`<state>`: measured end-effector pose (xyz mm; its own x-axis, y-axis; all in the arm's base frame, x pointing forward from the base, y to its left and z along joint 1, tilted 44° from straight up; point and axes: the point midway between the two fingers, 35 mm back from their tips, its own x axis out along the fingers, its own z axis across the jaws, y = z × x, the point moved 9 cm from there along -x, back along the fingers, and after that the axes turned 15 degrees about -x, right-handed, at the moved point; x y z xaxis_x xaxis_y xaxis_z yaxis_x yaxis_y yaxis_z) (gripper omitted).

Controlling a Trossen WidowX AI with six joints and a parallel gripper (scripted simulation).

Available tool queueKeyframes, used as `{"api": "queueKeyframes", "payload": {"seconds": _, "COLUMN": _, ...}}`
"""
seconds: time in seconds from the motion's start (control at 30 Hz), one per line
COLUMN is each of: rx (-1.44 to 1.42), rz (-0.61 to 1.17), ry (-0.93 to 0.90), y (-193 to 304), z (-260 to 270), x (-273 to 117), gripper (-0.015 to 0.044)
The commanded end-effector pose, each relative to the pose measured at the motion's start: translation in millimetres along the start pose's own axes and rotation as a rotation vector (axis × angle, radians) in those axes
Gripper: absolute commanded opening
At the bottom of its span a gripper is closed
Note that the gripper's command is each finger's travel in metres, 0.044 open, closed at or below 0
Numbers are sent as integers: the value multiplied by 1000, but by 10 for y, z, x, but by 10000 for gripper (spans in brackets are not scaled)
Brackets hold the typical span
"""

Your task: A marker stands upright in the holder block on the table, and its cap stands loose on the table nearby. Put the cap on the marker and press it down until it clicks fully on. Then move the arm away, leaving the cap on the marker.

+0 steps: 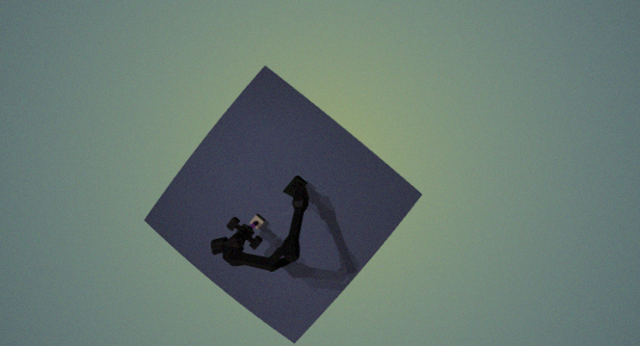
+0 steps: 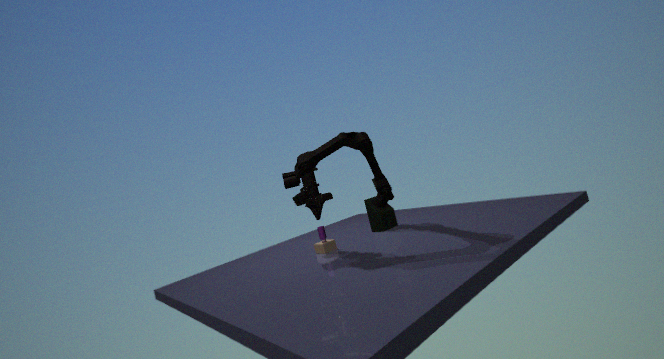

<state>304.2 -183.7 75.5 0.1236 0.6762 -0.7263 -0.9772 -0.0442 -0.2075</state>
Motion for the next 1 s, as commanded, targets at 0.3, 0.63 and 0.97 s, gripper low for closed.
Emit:
{"api": "queueKeyframes", "payload": {"seconds": 0.3, "rx": 5, "rz": -1, "ry": -2, "y": 3, "z": -1, "x": 158, "gripper": 0}}
{"api": "queueKeyframes", "payload": {"seconds": 0.63, "rx": 5, "rz": -2, "ry": -3, "y": 2, "z": 0, "x": 292, "gripper": 0}}
{"api": "queueKeyframes", "payload": {"seconds": 0.97, "rx": 5, "rz": -2, "ry": -3, "y": -1, "z": -1, "x": 415, "gripper": 0}}
